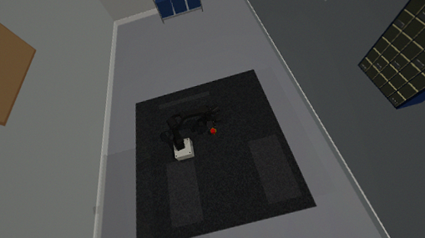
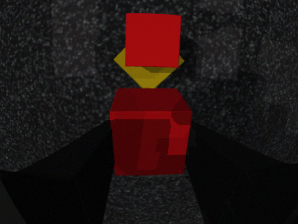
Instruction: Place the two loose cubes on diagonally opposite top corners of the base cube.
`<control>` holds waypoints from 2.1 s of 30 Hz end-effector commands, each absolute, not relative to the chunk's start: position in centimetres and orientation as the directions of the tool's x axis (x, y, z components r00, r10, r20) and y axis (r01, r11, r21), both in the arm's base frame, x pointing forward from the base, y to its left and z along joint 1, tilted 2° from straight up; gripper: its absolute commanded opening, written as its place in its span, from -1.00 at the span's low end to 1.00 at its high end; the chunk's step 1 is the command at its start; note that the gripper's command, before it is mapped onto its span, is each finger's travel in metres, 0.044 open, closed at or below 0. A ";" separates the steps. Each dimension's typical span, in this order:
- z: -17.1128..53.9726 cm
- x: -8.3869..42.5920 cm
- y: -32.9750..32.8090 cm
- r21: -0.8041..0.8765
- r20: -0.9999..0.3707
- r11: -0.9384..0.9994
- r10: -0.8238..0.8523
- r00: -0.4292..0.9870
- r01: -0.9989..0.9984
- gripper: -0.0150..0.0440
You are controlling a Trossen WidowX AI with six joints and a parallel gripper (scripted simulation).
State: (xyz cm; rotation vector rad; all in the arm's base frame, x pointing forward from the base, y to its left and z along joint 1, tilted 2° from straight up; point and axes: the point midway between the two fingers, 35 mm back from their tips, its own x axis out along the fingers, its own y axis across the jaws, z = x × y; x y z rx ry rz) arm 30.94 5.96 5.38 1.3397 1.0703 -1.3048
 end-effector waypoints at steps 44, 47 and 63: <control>0.7 30.8 5.7 0.038 -0.999 -0.159 -0.035 0.033 0.987 -0.14; 0.7 30.8 5.7 0.038 -0.999 -0.159 -0.035 0.033 0.987 -0.14; 0.7 30.8 5.7 0.038 -0.999 -0.159 -0.035 0.033 0.987 0.13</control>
